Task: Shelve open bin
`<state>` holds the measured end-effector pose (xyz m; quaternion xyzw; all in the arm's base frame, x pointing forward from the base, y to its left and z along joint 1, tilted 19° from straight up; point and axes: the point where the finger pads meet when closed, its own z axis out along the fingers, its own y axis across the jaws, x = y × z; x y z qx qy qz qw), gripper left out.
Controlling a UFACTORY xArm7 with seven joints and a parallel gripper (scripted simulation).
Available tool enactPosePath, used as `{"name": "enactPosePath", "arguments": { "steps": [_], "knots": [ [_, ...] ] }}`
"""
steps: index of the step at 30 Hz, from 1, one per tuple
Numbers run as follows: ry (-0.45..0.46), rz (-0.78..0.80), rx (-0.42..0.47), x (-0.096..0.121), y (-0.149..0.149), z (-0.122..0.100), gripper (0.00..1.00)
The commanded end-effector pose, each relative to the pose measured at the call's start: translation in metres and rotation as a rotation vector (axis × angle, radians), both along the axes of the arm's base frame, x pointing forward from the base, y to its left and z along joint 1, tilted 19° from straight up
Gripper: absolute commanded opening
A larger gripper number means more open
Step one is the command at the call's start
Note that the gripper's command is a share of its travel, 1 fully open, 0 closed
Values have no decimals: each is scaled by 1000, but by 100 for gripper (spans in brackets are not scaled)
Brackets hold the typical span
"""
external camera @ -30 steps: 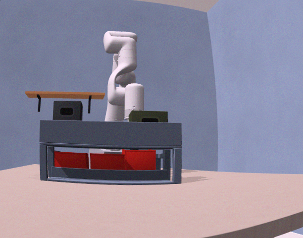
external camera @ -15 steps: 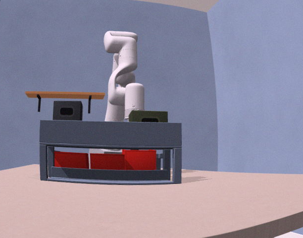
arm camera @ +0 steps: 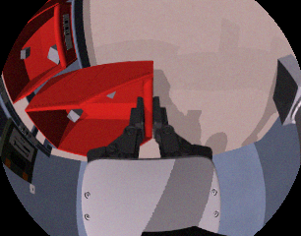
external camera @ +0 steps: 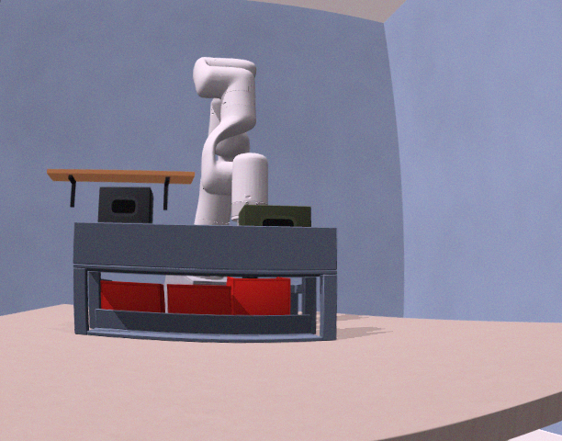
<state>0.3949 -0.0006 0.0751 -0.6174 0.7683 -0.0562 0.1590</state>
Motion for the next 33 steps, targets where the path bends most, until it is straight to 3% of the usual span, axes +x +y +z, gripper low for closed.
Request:
{"name": "enactPosePath", "arguments": {
  "steps": [1,33],
  "knots": [
    [-3,0,1,9,-2,3,0],
    [-3,0,1,23,-6,8,0]
  ]
}}
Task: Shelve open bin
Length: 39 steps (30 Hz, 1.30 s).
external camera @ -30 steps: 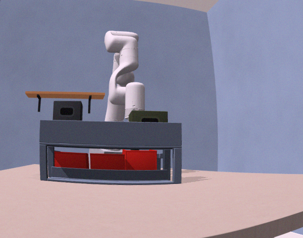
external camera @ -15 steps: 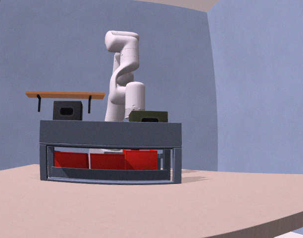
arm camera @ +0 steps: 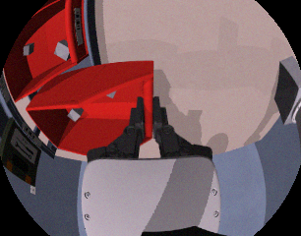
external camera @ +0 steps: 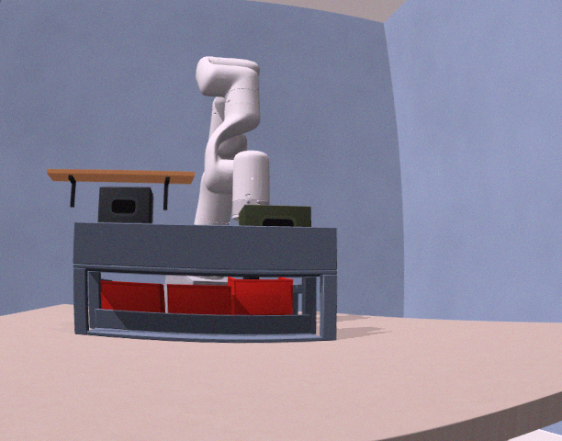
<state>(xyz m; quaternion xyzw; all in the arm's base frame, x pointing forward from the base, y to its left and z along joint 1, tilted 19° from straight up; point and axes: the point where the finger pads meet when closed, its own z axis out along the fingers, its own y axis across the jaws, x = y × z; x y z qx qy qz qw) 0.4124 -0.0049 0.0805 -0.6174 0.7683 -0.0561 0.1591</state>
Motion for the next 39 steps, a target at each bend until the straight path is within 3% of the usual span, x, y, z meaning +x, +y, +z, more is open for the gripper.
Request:
{"name": "enactPosePath", "arguments": {
  "steps": [1,39],
  "knots": [
    [-3,0,0,8,-2,3,0],
    [-3,0,0,28,-7,9,0]
  ]
}}
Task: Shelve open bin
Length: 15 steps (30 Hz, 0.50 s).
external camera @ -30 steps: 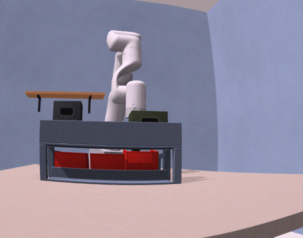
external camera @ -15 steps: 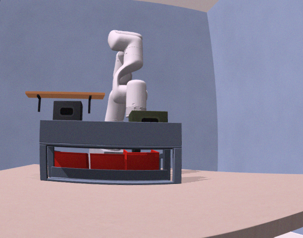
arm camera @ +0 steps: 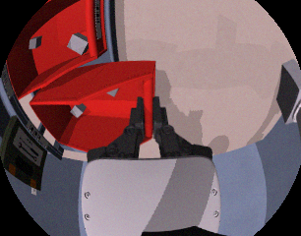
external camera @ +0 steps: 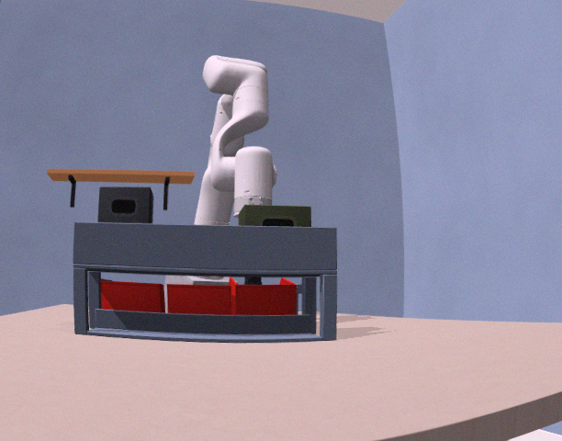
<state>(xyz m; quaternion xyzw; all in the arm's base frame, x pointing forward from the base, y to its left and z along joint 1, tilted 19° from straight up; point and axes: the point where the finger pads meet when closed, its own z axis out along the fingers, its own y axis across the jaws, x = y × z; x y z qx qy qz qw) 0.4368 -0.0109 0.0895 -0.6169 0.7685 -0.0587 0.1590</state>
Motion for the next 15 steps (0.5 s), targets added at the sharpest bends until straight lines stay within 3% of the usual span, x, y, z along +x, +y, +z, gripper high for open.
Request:
{"name": "enactPosePath", "arguments": {
  "steps": [1,15],
  "knots": [
    [0,1,4,4,-1,0,0],
    [0,1,4,13,-3,4,0]
  ]
}}
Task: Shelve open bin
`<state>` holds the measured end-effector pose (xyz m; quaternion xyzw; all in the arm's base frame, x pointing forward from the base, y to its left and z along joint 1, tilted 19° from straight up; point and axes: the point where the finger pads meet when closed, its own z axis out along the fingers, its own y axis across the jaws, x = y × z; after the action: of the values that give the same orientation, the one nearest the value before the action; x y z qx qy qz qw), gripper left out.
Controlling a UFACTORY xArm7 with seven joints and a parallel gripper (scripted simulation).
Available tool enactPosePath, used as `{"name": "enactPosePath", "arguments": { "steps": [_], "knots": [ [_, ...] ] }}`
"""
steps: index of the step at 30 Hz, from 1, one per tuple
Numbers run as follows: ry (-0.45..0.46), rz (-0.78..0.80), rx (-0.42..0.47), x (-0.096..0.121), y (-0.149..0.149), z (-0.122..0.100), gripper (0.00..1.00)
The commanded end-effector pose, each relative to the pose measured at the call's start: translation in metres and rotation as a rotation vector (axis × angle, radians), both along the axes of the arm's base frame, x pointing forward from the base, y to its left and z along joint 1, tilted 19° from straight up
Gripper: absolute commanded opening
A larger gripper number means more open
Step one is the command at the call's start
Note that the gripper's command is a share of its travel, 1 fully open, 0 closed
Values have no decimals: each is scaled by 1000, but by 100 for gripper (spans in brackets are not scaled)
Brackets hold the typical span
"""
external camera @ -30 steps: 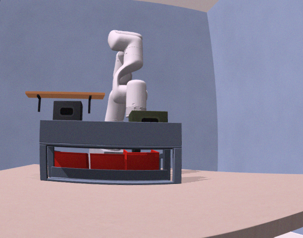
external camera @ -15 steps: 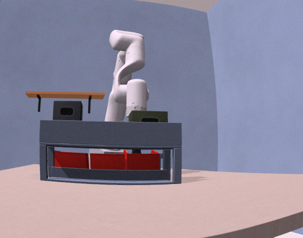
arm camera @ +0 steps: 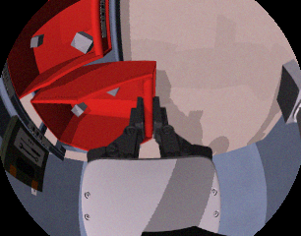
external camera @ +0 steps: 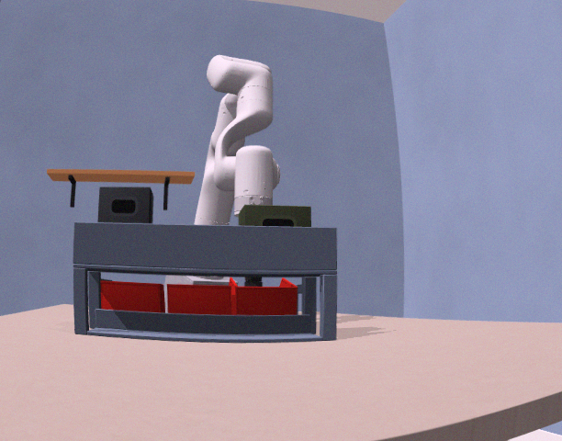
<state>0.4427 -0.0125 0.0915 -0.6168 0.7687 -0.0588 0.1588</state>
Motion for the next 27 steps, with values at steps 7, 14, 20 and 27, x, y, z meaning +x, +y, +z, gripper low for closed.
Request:
{"name": "enactPosePath", "arguments": {
  "steps": [7,14,20,27],
  "knots": [
    [0,2,5,7,-2,2,0],
    [-3,0,0,11,-3,4,0],
    [0,2,5,15,-4,5,0],
    [0,2,5,15,-4,5,0]
  ]
}}
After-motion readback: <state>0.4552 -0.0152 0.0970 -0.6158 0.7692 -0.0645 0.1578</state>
